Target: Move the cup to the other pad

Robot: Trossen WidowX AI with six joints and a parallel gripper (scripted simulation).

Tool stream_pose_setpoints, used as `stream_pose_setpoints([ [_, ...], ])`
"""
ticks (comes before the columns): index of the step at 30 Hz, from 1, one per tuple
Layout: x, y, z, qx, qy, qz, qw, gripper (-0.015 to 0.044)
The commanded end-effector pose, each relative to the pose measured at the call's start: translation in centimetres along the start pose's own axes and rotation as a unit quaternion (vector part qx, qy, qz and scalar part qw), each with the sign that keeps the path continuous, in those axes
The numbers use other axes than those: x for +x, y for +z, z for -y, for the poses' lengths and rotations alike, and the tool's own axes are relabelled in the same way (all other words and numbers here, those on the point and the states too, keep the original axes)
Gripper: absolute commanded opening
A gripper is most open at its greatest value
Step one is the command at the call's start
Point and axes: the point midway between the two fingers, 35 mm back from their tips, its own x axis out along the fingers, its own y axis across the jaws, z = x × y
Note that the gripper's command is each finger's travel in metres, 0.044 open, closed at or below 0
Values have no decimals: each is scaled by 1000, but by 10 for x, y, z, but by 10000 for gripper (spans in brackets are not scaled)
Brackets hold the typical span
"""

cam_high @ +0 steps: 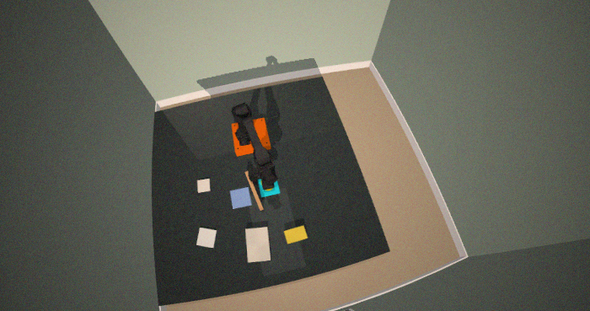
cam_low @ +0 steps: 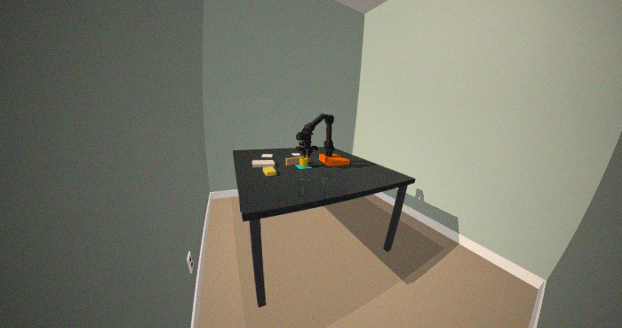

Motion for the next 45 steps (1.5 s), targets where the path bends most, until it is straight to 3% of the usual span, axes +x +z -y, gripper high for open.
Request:
stream_pose_setpoints([
  [1,-5,0,0,-1,-1,-1,1000,146],
  [11,-18,0,-1,-1,-1,-1,1000,146],
  [22,-18,0,-1,0,0,0,1000,435],
  [39,-74,0,-5,-1,-1,-1,1000,440],
  [45,-76,0,-6,1,1,-1,1000,440],
])
